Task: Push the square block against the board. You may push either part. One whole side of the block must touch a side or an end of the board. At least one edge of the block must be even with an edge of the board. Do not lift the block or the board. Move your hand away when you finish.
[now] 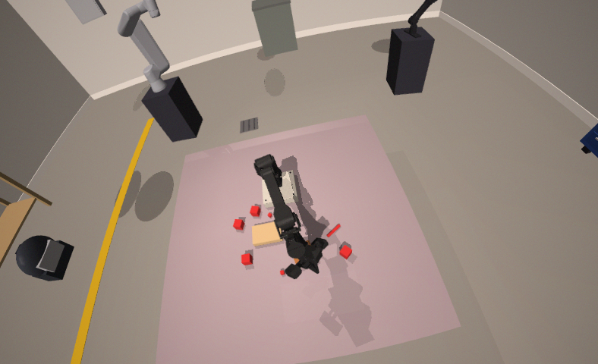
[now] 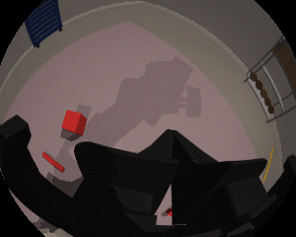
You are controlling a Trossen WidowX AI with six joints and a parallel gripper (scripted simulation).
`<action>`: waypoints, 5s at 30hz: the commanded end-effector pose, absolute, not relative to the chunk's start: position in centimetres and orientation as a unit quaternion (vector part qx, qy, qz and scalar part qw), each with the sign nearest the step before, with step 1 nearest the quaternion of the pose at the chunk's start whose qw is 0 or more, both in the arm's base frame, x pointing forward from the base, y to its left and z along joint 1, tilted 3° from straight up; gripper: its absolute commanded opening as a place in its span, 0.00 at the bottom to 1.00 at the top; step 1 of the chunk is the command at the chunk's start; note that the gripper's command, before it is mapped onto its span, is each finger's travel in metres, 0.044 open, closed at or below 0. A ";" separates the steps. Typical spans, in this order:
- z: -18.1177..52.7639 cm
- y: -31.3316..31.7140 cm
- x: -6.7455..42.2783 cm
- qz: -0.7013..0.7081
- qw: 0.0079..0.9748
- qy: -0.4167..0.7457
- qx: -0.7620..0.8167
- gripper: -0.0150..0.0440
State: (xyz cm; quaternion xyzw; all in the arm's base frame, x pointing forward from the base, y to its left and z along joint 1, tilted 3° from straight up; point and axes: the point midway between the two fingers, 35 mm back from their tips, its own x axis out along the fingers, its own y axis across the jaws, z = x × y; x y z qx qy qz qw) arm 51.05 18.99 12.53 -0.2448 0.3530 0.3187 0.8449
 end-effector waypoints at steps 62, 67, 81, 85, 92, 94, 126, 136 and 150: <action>5.5 -13.0 35.1 -0.432 0.585 0.540 0.423 0.25; 5.3 -14.2 33.2 -0.479 0.541 0.522 0.453 0.25; -0.2 -14.4 33.1 -0.481 0.540 0.521 0.454 0.25; -0.2 -14.1 33.1 -0.481 0.540 0.521 0.454 0.25; -0.2 -13.2 33.1 -0.481 0.539 0.521 0.454 0.25; -0.3 -12.9 33.1 -0.481 0.539 0.521 0.454 0.25; -0.4 -8.8 32.8 -0.480 0.539 0.522 0.455 0.25; -0.5 -7.5 32.7 -0.480 0.538 0.522 0.455 0.25; -0.5 -6.5 32.6 -0.479 0.538 0.523 0.455 0.25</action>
